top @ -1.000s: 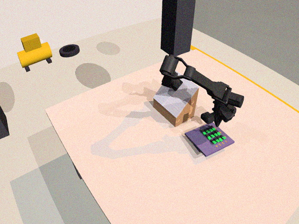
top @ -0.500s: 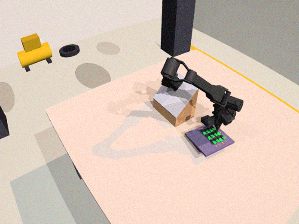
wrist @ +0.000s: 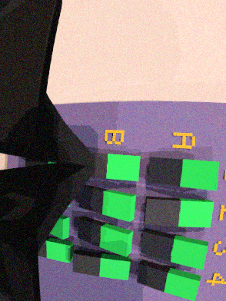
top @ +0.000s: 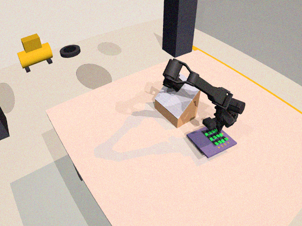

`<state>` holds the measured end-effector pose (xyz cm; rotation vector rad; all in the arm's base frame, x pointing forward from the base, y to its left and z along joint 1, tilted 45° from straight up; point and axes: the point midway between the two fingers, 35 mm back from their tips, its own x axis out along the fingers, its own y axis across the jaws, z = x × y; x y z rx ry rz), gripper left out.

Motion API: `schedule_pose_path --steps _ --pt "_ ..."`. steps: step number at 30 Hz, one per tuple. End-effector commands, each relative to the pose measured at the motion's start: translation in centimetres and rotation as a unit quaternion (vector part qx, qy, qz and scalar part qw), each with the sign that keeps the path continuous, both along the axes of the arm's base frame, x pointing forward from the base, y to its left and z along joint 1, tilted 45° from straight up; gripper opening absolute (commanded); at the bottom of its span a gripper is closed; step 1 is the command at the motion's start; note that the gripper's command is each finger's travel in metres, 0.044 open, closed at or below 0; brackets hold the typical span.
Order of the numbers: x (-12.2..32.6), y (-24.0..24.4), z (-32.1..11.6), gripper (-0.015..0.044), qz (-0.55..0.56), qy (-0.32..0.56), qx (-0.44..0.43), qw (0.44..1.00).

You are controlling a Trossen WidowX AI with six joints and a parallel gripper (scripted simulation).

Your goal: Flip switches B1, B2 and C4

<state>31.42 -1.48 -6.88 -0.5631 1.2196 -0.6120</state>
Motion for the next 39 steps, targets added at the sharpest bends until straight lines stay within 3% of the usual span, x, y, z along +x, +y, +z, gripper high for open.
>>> schedule_pose_path --steps 1,39 --pt "0.01 -0.05 0.01 0.0000 0.002 0.001 -0.002 1.000" --pt "0.10 -0.37 -0.29 0.0000 0.002 0.001 -0.002 1.000"
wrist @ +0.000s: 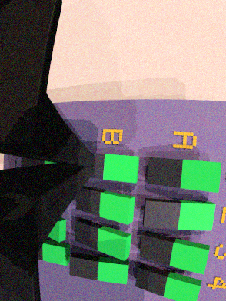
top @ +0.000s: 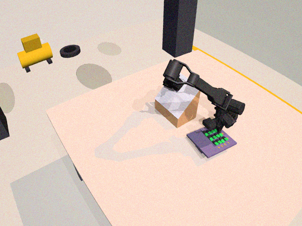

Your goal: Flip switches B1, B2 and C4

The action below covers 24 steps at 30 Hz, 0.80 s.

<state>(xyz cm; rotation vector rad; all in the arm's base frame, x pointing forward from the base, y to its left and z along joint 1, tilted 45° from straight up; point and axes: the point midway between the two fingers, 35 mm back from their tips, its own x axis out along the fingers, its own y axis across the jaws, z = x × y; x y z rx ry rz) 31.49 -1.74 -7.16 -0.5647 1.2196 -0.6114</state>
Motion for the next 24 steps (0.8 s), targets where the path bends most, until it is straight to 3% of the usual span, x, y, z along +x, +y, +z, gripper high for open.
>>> schedule_pose_path --steps 1,13,19,24 --pt "0.0 -0.1 0.0 0.0000 0.001 0.001 -0.002 1.000" --pt "0.0 0.0 0.0 0.0000 -0.001 0.000 0.000 1.000" --pt "-1.1 4.3 4.2 0.0000 -0.007 0.010 0.001 1.000" --pt "-0.9 4.3 4.5 0.0000 -0.008 0.010 0.001 1.000"
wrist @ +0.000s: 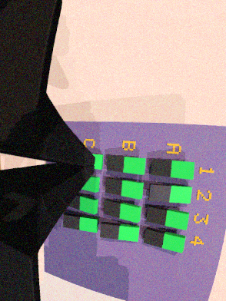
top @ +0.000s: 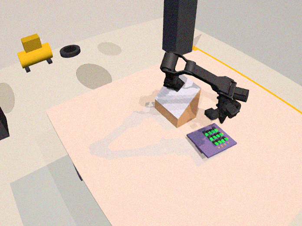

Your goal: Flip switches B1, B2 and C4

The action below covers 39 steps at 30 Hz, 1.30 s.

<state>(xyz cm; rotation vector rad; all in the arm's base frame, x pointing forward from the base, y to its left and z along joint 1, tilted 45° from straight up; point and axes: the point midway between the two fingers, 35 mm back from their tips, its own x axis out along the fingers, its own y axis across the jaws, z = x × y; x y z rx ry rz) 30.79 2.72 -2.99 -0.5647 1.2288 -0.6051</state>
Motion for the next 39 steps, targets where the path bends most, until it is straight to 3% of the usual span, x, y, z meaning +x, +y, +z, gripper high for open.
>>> schedule_pose_path --steps 1,6,11,39 --pt "0.4 -0.7 1.1 0.0000 -0.008 0.006 -0.001 1.000" --pt "1.1 -1.4 2.0 0.0000 -0.008 0.006 -0.002 1.000" --pt "1.9 -3.9 -0.3 0.0000 -0.017 0.015 -0.001 1.000" --pt "2.4 -5.6 -2.0 0.0000 -0.017 0.014 -0.001 1.000"
